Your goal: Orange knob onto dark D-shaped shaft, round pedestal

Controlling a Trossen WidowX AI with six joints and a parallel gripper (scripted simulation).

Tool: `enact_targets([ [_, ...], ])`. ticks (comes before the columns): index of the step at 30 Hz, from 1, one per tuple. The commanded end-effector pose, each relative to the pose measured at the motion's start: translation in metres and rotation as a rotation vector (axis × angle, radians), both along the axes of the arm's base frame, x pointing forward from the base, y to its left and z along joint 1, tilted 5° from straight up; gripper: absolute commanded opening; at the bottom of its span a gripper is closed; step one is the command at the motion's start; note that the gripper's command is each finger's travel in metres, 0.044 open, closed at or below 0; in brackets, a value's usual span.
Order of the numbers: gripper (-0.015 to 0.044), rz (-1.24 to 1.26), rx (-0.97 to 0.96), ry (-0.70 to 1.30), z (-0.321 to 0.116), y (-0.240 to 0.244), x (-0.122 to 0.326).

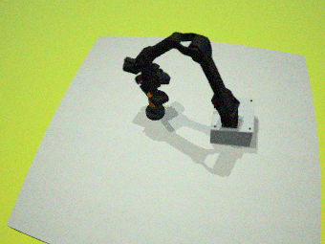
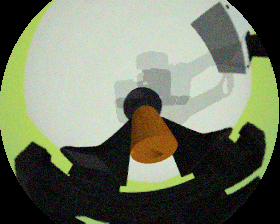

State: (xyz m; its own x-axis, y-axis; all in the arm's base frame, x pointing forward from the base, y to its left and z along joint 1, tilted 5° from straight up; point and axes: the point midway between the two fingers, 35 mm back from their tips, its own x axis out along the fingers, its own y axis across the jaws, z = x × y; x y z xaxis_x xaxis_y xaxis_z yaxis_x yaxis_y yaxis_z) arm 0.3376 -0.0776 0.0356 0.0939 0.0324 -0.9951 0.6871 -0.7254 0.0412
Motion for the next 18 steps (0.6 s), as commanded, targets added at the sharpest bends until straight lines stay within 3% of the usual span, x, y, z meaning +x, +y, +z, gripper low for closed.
enact_targets([
  [1, 0.0000, -0.020, 0.001, -0.002, -0.0011, 0.0000, 0.0009],
  [18, 0.0000, -0.020, 0.001, -0.002, -0.0018, 0.0003, -0.0020],
])
